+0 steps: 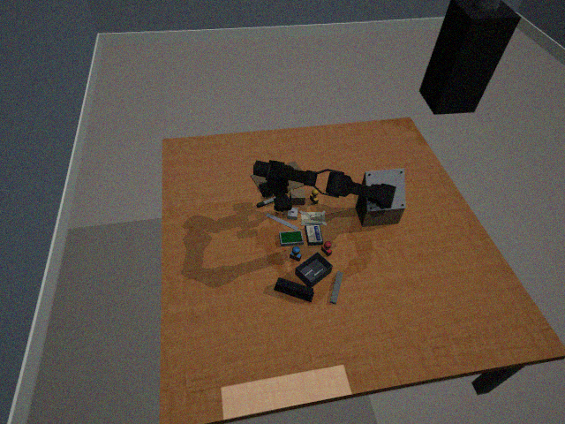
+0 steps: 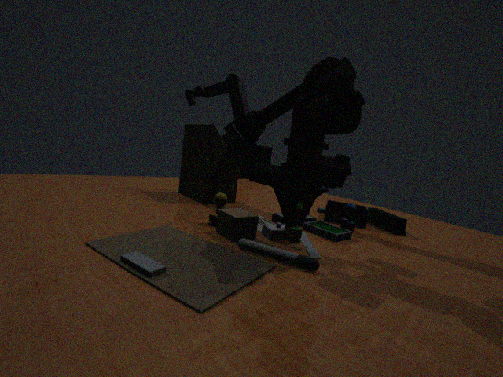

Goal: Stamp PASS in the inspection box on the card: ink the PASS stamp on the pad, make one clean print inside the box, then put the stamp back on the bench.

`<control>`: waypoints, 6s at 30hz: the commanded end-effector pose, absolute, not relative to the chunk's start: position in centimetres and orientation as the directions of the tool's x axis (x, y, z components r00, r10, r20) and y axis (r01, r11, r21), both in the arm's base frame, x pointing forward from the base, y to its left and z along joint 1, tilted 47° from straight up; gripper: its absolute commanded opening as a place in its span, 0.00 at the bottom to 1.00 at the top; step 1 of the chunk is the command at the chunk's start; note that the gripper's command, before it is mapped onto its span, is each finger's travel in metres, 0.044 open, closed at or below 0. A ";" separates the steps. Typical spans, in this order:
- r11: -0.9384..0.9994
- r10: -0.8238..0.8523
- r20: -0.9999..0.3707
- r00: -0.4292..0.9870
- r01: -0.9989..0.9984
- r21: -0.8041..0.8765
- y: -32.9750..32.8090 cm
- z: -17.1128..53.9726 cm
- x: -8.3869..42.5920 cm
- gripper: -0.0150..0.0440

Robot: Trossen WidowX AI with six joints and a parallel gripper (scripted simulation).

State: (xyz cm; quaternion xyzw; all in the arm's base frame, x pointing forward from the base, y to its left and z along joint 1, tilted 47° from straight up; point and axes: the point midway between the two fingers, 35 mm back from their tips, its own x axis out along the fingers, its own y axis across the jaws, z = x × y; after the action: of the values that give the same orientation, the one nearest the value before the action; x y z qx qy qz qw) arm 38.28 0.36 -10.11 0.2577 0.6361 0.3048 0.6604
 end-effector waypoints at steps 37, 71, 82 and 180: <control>0.683 0.729 -0.685 0.007 -0.078 0.726 -1.2 -8.7 38.3 0.25; 0.682 0.730 -0.684 0.007 -0.077 0.727 -2.4 -7.6 38.2 0.25; 0.681 0.730 -0.683 0.008 -0.077 0.728 -2.8 -7.2 38.2 0.25; 0.674 0.737 -0.676 0.006 -0.075 0.735 9.0 1.9 35.1 0.25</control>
State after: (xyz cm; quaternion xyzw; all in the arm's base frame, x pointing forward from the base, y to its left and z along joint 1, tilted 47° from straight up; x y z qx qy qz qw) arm 35.20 8.79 2.12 0.2591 0.6335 0.3074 0.6611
